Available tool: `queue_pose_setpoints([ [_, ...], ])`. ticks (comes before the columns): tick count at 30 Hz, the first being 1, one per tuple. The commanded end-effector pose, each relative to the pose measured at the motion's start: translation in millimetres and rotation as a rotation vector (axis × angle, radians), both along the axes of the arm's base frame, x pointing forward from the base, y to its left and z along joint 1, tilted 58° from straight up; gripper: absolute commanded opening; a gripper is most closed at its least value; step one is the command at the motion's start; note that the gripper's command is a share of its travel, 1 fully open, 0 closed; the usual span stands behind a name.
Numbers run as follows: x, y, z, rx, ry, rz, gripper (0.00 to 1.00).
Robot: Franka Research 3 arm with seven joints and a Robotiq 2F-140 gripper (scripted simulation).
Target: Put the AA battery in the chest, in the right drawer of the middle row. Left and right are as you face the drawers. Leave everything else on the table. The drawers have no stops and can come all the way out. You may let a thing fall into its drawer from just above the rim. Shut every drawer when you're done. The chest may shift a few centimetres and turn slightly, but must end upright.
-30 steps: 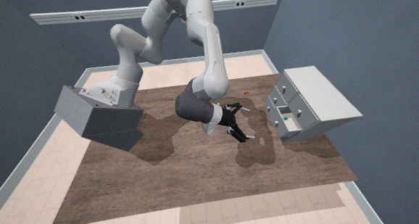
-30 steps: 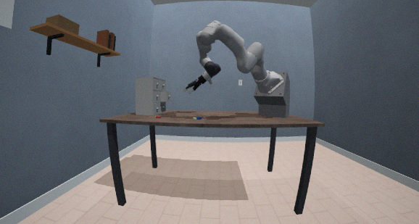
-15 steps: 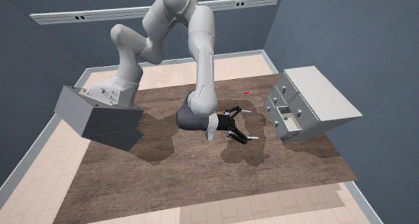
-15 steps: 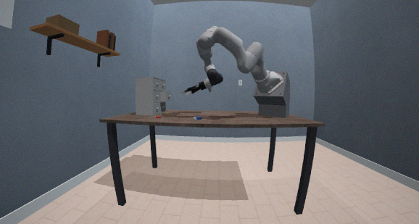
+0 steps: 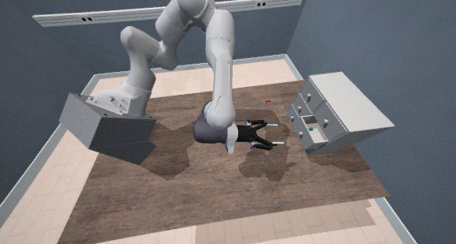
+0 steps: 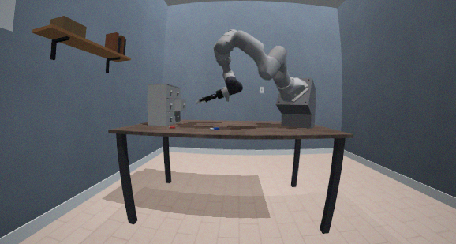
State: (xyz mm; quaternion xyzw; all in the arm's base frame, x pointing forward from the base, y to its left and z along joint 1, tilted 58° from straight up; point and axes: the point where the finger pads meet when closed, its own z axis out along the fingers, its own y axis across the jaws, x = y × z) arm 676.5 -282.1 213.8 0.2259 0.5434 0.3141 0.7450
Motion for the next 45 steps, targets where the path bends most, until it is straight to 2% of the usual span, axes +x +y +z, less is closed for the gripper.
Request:
queue_pose_setpoints([
  [1,0,-2,1,-0.023,-0.007,-0.011,0.1],
  [22,4,-2,3,-0.023,-0.007,-0.011,0.1],
  [30,18,-2,8,-0.023,-0.007,-0.011,0.1],
  [45,59,-4,23,-0.023,-0.007,-0.011,0.1],
])
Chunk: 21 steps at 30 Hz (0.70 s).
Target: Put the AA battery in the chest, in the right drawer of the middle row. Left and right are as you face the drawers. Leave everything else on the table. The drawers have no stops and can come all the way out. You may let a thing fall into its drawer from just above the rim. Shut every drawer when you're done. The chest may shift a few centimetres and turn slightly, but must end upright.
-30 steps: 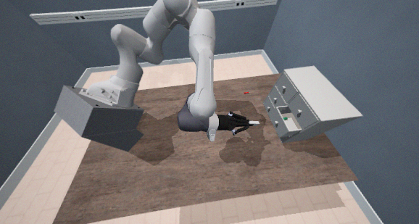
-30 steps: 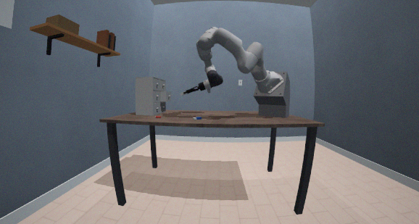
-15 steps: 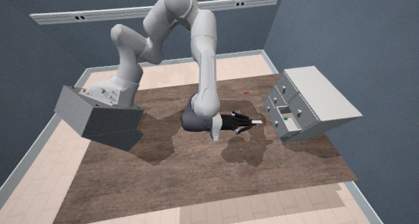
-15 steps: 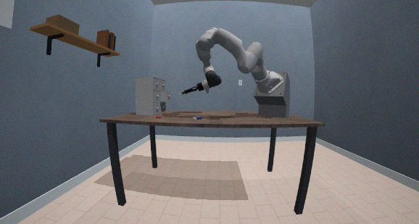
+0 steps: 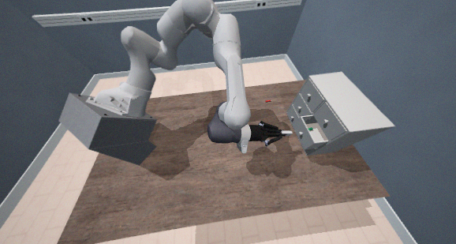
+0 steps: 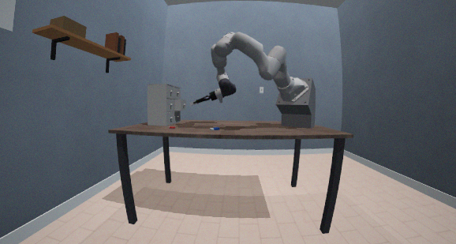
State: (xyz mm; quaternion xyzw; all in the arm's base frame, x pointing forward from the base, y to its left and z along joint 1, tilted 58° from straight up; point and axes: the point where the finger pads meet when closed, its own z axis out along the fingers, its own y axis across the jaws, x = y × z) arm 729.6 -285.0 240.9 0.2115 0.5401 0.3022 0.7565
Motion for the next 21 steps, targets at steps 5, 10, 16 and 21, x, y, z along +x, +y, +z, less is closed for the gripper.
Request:
queue_pose_setpoints([
  [5,9.5,-1.1,-2.5,0.014,0.014,0.0,0.1],
  [10,10.8,-1.1,-2.0,0.014,0.014,0.0,0.1],
  [16,10.8,-1.1,-2.0,0.014,0.014,0.0,0.1],
  [21,10.8,-1.1,-2.0,0.014,0.014,0.0,0.1],
])
